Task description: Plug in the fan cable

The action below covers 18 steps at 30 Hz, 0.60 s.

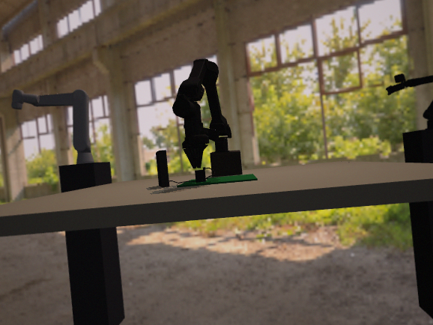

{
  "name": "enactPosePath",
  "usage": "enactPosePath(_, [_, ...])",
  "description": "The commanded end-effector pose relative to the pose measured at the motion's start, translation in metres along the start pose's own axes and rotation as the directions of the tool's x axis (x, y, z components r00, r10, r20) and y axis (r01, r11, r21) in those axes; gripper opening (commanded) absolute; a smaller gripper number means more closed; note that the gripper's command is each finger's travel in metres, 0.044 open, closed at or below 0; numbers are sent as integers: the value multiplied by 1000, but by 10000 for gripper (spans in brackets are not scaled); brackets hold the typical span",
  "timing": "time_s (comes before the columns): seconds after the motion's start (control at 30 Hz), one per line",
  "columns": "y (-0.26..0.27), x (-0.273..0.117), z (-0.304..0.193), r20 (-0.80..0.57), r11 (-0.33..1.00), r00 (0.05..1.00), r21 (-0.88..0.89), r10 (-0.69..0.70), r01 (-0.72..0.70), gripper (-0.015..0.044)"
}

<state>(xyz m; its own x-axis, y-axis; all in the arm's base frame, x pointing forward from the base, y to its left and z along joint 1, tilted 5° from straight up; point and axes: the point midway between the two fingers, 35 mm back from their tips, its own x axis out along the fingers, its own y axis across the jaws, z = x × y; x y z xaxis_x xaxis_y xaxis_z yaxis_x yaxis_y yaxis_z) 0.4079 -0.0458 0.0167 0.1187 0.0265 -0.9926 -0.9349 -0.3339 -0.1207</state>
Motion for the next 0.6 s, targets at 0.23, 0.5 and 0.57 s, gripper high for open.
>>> enactPosePath(0.23, [4, 24, 3, 13, 1000, 1000, 4, 15, -15, 440])
enactPosePath(0.5, [5, 36, 3, 13, 1000, 1000, 4, 15, -16, 440])
enactPosePath(0.57, [5, 36, 3, 13, 1000, 1000, 4, 15, -16, 440])
